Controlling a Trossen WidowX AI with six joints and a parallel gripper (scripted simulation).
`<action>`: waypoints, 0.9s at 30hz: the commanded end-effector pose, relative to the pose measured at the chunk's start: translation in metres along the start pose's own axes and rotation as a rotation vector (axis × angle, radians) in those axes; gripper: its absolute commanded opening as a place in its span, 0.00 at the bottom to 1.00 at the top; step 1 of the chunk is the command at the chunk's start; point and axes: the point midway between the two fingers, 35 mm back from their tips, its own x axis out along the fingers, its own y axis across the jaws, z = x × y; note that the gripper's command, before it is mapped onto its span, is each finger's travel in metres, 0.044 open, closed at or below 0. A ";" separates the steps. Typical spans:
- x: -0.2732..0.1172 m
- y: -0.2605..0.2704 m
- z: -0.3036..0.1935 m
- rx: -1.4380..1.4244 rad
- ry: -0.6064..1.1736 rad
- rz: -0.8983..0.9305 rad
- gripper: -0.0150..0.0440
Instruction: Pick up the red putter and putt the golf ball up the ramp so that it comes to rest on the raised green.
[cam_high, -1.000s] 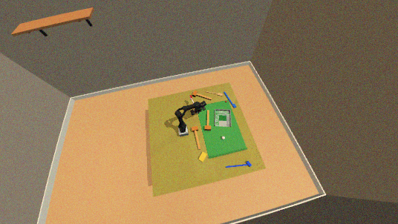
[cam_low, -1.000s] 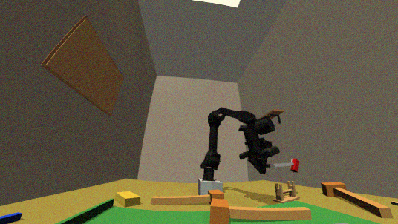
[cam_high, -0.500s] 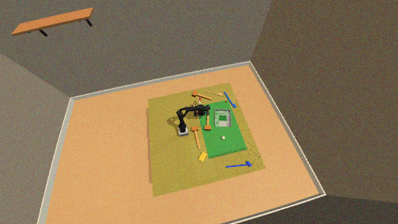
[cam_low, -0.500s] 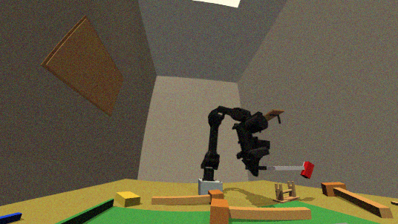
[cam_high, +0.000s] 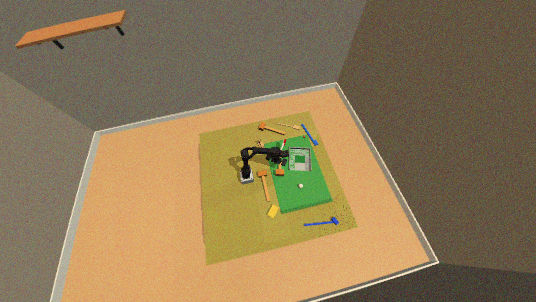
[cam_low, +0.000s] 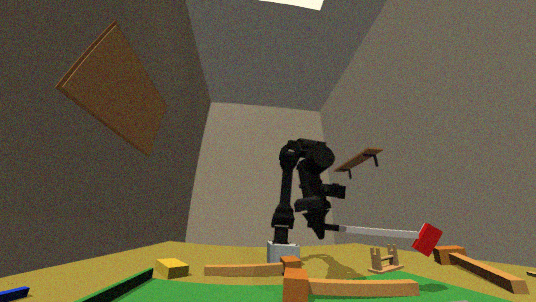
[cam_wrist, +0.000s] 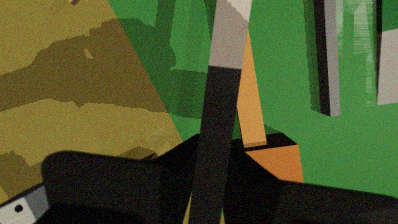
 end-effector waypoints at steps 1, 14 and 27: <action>-0.009 -0.021 -0.017 0.136 0.003 -0.029 0.25; -0.025 -0.063 -0.081 0.529 0.038 -0.078 0.25; -0.042 -0.088 -0.156 0.922 0.068 -0.122 0.25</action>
